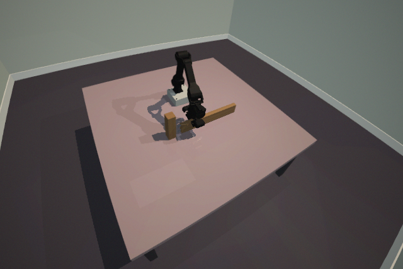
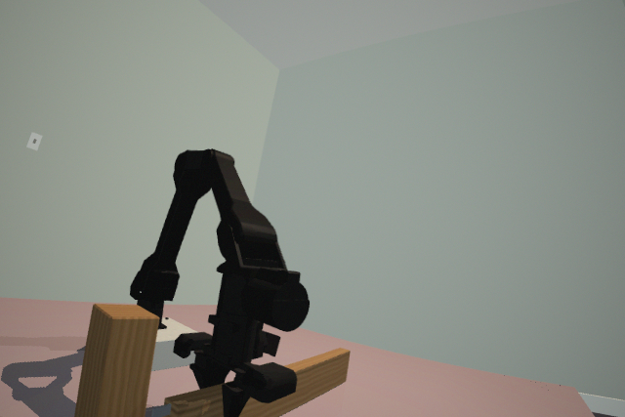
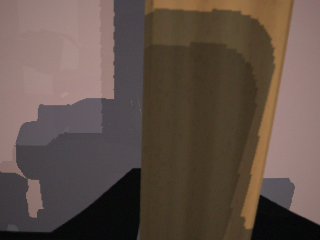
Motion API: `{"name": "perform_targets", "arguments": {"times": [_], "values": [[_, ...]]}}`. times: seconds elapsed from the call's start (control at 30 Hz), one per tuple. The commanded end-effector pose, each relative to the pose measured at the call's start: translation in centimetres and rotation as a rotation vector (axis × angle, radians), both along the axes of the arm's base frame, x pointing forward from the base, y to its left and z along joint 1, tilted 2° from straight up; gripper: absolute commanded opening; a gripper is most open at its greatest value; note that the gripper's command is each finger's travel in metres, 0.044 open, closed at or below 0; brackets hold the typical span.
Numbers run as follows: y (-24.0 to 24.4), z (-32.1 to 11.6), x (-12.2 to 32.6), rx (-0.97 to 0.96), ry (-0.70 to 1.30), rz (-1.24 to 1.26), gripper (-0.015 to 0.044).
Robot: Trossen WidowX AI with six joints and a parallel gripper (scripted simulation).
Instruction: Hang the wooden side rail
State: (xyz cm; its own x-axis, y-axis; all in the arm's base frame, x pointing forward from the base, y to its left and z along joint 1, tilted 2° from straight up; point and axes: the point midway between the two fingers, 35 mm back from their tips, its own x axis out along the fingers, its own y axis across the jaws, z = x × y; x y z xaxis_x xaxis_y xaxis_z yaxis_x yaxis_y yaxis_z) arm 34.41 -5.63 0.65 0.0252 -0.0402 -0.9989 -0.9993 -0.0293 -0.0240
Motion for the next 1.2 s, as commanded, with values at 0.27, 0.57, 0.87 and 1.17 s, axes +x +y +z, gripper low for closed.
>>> {"name": "perform_targets", "arguments": {"times": [0.27,0.57,0.87,1.17], "values": [[0.01,0.25,0.04,0.003,0.0,-0.016,0.0],[0.01,0.4,0.03,0.003,0.0,-0.016,0.0],[0.02,0.55,0.03,0.003,0.0,-0.016,0.0],[0.02,0.71,0.03,0.003,0.0,-0.016,0.0]]}}
